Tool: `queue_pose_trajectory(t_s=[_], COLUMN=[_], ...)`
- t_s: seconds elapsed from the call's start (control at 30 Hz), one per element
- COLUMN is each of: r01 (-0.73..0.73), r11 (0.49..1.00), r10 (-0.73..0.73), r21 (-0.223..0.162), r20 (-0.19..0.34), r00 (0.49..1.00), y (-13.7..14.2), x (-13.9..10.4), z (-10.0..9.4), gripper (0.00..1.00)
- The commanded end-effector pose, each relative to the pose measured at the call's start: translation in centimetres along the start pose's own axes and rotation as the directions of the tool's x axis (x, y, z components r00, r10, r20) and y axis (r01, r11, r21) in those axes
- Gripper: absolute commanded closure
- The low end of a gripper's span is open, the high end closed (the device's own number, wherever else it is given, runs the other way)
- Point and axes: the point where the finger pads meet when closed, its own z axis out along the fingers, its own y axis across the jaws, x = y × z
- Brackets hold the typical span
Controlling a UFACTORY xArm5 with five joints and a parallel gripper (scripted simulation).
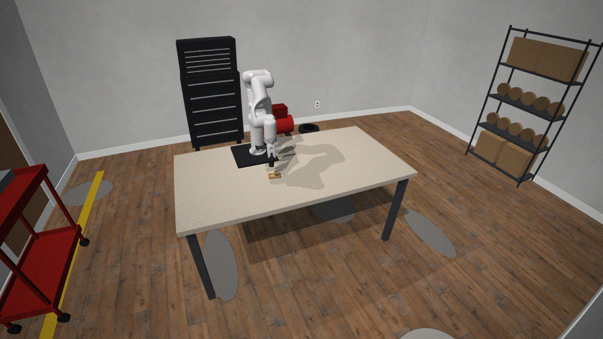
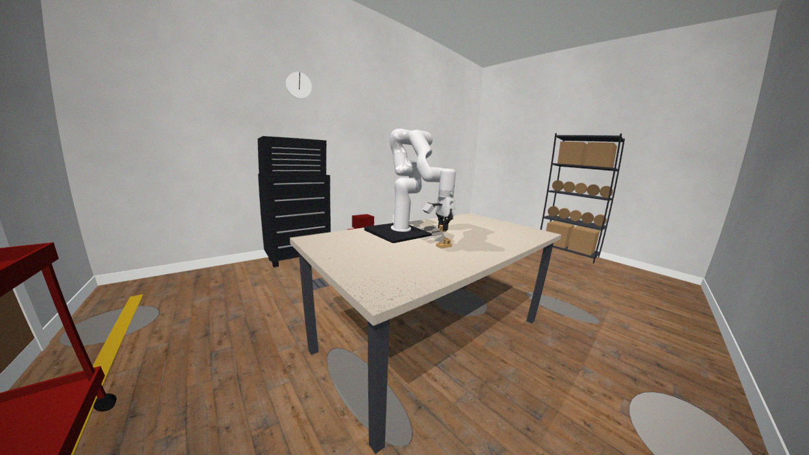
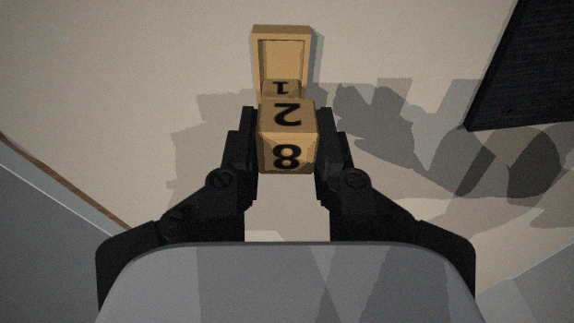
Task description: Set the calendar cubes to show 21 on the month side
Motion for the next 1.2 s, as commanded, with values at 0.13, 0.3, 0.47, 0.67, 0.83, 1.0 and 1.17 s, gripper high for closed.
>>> queue_pose_trajectory(t_s=[0.13,0.3,0.47,0.67,0.83,1.0,1.17], r01=[0.000,0.000,0.000,0.000,0.000,0.000,0.000], r11=[1.000,1.000,1.000,1.000,1.000,1.000,1.000], r10=[0.000,0.000,0.000,0.000,0.000,0.000,0.000], r21=[0.004,0.004,0.004,0.004,0.004,0.004,0.004], r20=[0.001,0.001,0.001,0.001,0.001,0.001,0.001], r00=[1.000,1.000,1.000,1.000,1.000,1.000,1.000], y=[-0.2,-0.2,-0.2,-0.2,-0.2,-0.2,-0.2], x=[0.0,0.0,0.0,0.0,0.0,0.0,0.0], z=[1.8,3.1,3.8,4.0,4.0,4.0,4.0], gripper=[0.73,0.73,0.73,0.73,0.73,0.73,0.73])
